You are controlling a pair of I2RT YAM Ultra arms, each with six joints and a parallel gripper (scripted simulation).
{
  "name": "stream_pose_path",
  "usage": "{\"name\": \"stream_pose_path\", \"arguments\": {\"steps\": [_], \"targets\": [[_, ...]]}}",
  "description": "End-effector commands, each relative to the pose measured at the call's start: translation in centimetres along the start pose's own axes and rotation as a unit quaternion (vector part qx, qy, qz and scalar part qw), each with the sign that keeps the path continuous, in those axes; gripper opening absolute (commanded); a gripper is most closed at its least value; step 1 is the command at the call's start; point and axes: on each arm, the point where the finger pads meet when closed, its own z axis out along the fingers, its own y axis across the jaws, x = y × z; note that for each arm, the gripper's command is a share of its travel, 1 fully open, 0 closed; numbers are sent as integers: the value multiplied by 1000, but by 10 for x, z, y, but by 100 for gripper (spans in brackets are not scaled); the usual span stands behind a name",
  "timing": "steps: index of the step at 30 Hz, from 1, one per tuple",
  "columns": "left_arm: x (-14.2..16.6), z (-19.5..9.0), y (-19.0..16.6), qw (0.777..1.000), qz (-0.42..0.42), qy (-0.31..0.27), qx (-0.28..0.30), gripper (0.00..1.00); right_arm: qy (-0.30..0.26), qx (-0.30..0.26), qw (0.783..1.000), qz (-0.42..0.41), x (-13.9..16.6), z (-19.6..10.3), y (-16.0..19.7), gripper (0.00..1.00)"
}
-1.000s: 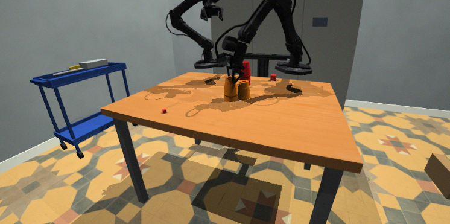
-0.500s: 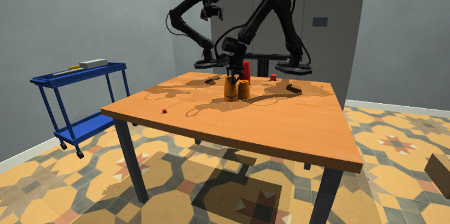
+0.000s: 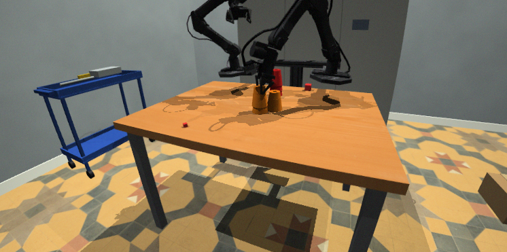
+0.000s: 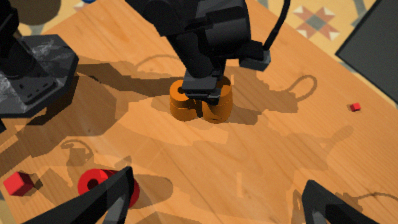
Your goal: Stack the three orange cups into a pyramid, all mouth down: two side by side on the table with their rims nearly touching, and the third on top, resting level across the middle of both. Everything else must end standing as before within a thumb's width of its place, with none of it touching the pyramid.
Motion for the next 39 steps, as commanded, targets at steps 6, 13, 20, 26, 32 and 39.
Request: {"name": "stream_pose_path", "arguments": {"steps": [6,13,20,26,32,39], "targets": [[-9,-12,-1,1000,5,-25,2,53,-2,10,1000,-5,0,1,-2,100],[-7,-16,-1,1000,5,-18,2,0,-2,10,1000,-5,0,1,-2,100],[-15,-27,-2,1000,4,-23,0,0,-2,10,1000,-5,0,1,-2,100],[-20,-44,-1,1000,1,-23,-1,0,-2,10,1000,-5,0,1,-2,100],[-27,-64,-1,1000,1,-23,-2,0,-2,10,1000,-5,0,1,-2,100],[-32,-81,0,1000,1,-23,-3,0,-2,10,1000,-5,0,1,-2,100]]}}
